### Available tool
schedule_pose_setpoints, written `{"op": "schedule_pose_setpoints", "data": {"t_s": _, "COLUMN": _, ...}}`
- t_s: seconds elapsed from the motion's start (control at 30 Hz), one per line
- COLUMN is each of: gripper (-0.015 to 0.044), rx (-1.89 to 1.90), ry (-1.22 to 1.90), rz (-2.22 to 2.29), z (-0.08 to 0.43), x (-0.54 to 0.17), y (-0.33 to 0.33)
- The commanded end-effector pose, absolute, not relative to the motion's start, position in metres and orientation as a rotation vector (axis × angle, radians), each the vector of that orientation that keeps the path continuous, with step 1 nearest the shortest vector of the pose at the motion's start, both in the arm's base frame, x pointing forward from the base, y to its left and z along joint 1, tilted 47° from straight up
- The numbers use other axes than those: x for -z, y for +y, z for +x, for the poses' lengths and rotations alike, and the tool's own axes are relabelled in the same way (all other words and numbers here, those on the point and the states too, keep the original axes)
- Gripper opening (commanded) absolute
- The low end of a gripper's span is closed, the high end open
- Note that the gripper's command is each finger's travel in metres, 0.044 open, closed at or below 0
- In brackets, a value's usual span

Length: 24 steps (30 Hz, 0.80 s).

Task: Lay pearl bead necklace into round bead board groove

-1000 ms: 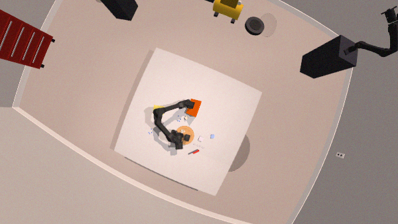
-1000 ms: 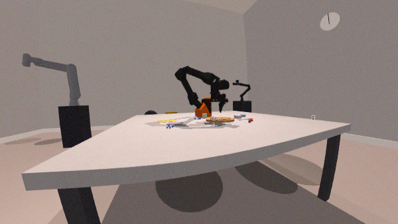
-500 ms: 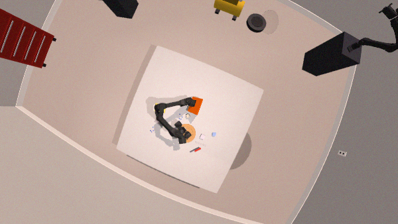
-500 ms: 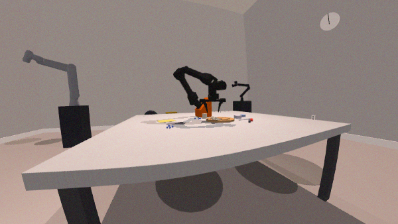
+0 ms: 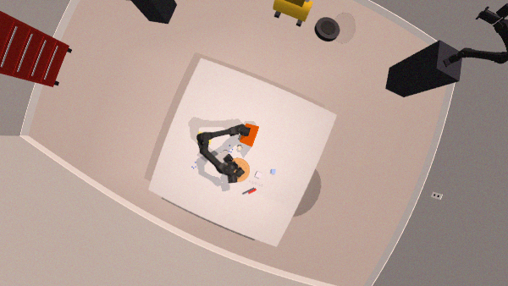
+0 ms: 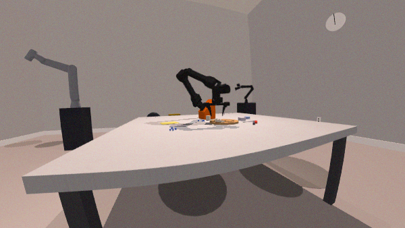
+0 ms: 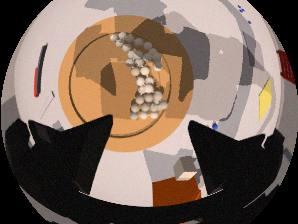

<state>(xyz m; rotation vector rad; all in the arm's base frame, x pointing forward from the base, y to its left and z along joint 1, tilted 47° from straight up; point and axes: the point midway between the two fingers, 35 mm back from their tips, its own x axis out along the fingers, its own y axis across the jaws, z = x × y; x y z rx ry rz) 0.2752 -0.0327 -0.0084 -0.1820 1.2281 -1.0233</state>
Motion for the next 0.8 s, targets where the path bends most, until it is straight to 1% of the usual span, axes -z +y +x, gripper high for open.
{"op": "schedule_pose_setpoints", "data": {"t_s": 0.0, "gripper": 0.0380, "rx": 1.028, "ry": 1.231, "rz": -0.189, "z": 0.273, "x": 0.013, "y": -0.038}}
{"op": "schedule_pose_setpoints", "data": {"t_s": 0.6, "gripper": 0.0380, "rx": 1.033, "ry": 1.233, "rz": -0.195, "z": 0.270, "x": 0.026, "y": -0.054}}
{"op": "schedule_pose_setpoints", "data": {"t_s": 0.77, "gripper": 0.0249, "rx": 1.031, "ry": 1.231, "rz": -0.187, "z": 0.272, "x": 0.025, "y": -0.052}}
